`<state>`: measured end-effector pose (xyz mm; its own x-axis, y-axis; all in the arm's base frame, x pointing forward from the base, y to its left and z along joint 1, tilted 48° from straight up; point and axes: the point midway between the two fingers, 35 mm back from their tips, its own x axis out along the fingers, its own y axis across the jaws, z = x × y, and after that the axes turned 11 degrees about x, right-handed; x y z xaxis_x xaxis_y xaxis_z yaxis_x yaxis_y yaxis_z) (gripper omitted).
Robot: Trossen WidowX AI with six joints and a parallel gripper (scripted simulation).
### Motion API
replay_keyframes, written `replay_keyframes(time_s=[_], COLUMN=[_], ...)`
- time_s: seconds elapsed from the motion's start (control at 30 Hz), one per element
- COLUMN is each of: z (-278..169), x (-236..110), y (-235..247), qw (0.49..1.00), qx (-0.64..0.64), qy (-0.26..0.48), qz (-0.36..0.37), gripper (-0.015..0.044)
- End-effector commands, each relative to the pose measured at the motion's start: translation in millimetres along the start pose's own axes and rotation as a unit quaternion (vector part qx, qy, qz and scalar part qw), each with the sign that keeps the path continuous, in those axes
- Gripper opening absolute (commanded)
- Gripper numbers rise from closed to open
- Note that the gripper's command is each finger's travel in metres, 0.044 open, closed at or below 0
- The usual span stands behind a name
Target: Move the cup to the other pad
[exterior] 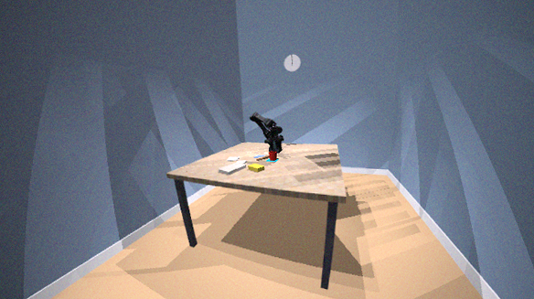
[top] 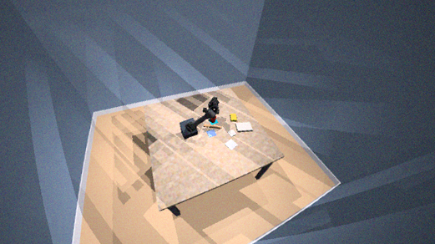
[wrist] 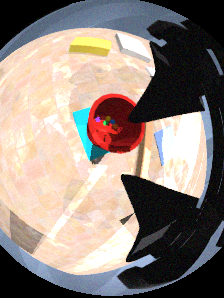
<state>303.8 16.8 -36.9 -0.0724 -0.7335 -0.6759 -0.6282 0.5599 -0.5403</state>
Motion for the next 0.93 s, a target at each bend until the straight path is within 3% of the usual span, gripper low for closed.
replay_keyframes(time_s=[0.0, 0.1, 0.53, 0.9], z=[0.2, 0.8, -2.3, -2.9], x=[-0.1, -6.5, -63.1, -59.1], y=[0.1, -0.1, 1.5, 2.8], qw=[1.000, 1.000, 1.000, 1.000], qx=[-0.001, 0.000, 0.003, -0.002], qy=[0.000, 0.000, -0.004, -0.001], qz=[0.000, 0.000, 0.001, 0.000], gripper=[0.0364, 0.0440, 0.0440, 0.0440])
